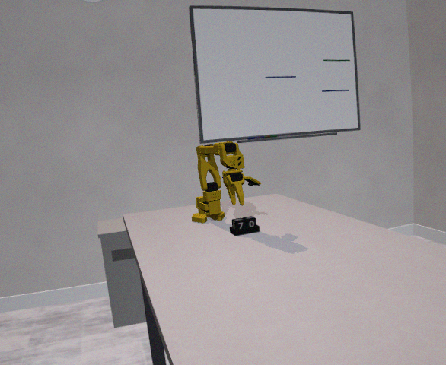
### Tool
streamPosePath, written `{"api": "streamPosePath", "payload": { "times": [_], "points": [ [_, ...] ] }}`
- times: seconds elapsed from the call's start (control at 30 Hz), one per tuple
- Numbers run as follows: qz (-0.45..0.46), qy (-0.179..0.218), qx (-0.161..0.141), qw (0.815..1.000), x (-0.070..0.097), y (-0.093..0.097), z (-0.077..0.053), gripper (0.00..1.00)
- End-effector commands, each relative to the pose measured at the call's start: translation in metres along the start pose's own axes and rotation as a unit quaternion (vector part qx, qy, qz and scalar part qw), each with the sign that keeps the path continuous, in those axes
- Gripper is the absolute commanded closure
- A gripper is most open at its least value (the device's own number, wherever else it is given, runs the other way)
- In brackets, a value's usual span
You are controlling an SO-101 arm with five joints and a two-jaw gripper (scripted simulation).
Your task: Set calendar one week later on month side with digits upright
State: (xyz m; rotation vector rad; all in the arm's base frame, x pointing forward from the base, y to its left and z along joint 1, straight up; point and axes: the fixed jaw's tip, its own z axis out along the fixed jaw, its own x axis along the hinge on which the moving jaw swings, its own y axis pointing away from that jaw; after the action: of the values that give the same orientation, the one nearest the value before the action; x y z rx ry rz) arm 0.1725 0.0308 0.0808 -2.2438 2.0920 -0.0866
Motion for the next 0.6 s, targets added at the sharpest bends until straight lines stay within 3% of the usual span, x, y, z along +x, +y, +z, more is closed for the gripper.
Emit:
{"api": "streamPosePath", "payload": {
  "times": [0.0, 0.17, 0.57],
  "points": [
    [0.008, 0.001, -0.015, 1.0, 0.0007, -0.0029, 0.0043, 0.65],
    [0.007, 0.003, -0.036, 0.999, 0.0009, -0.0004, 0.0103, 0.65],
    [0.008, 0.004, -0.037, 0.999, 0.0009, -0.0003, 0.0105, 0.65]
  ]
}}
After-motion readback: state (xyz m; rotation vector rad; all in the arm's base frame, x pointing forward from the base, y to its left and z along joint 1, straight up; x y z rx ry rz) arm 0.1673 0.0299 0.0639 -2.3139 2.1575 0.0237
